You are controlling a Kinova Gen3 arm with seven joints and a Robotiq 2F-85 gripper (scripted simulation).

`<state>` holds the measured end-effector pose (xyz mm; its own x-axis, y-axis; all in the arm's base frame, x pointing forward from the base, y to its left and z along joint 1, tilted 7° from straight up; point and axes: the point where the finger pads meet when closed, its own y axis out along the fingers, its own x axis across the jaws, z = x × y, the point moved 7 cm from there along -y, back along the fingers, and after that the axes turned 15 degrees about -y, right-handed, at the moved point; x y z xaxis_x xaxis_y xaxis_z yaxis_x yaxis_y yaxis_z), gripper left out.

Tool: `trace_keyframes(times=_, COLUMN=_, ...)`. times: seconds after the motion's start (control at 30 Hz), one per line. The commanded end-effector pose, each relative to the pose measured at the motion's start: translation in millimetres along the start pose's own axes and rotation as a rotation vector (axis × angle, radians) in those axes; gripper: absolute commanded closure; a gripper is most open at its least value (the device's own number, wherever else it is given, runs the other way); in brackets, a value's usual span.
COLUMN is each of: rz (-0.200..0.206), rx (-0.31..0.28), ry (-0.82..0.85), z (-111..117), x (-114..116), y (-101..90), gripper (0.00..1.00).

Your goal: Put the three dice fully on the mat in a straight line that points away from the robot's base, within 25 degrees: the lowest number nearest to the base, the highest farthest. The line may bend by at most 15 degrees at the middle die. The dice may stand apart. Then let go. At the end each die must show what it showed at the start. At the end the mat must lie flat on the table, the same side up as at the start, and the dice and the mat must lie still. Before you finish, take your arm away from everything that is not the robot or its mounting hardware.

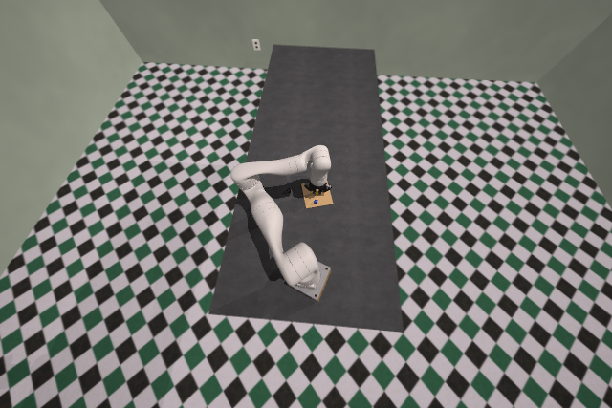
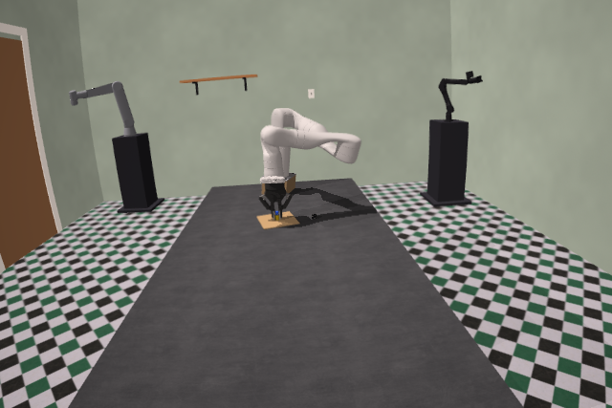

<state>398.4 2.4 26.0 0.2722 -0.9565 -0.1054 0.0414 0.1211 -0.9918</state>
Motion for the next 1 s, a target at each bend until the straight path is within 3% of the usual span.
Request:
trace_keyframes(times=0.0, rz=0.0, rx=0.001, ry=0.0, z=0.4, x=0.0, y=-0.6, gripper=0.89)
trace_keyframes(times=0.83, rz=0.0, rx=0.001, ry=0.0, z=0.4, x=0.0, y=-0.6, gripper=0.89)
trace_keyframes(times=0.97, rz=0.0, rx=0.001, ry=0.0, z=0.4, x=0.0, y=-0.6, gripper=0.81)
